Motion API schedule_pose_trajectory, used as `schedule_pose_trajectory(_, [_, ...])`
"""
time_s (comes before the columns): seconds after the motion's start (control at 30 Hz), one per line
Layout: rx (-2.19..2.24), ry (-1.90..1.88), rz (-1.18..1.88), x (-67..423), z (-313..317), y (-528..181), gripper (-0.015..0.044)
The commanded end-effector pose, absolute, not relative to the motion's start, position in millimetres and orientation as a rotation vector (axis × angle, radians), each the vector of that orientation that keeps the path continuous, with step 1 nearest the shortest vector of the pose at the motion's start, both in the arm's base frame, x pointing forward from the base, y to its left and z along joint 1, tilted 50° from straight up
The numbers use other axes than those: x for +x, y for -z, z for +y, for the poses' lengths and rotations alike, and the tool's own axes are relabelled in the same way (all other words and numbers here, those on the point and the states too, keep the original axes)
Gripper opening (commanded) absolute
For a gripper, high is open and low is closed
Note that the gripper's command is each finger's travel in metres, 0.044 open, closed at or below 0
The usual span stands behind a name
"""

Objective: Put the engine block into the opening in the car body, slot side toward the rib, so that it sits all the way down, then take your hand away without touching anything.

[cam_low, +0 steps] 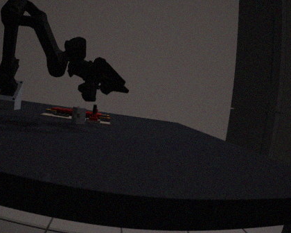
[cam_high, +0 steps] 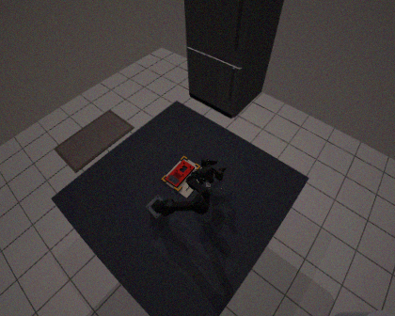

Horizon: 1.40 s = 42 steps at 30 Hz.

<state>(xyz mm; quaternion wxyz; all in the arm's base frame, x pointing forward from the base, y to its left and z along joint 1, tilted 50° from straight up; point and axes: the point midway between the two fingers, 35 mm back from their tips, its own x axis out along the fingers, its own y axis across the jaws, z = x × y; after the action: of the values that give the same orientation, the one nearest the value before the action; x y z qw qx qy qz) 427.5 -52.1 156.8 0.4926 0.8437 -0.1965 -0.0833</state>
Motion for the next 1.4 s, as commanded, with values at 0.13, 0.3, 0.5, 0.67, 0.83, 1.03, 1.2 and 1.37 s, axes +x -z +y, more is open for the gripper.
schedule_pose_trajectory(0.13, [2.005,0.271,-0.440,434,-51,-149,0.0440])
schedule_pose_trajectory(0.3, [1.914,0.404,-0.363,444,-49,-133,0.0440])
schedule_pose_trajectory(0.5, [1.792,0.550,-0.263,452,-46,-117,0.0440])
schedule_pose_trajectory(0.67, [1.682,0.660,-0.174,455,-44,-105,0.0440])
schedule_pose_trajectory(0.83, [1.566,0.760,-0.082,455,-43,-96,0.0440])
schedule_pose_trajectory(1.03, [1.417,0.867,0.032,450,-41,-87,0.0440])
schedule_pose_trajectory(1.2, [1.287,0.946,0.130,443,-40,-84,0.0440])
schedule_pose_trajectory(1.37, [1.151,1.014,0.231,434,-39,-83,0.0440])
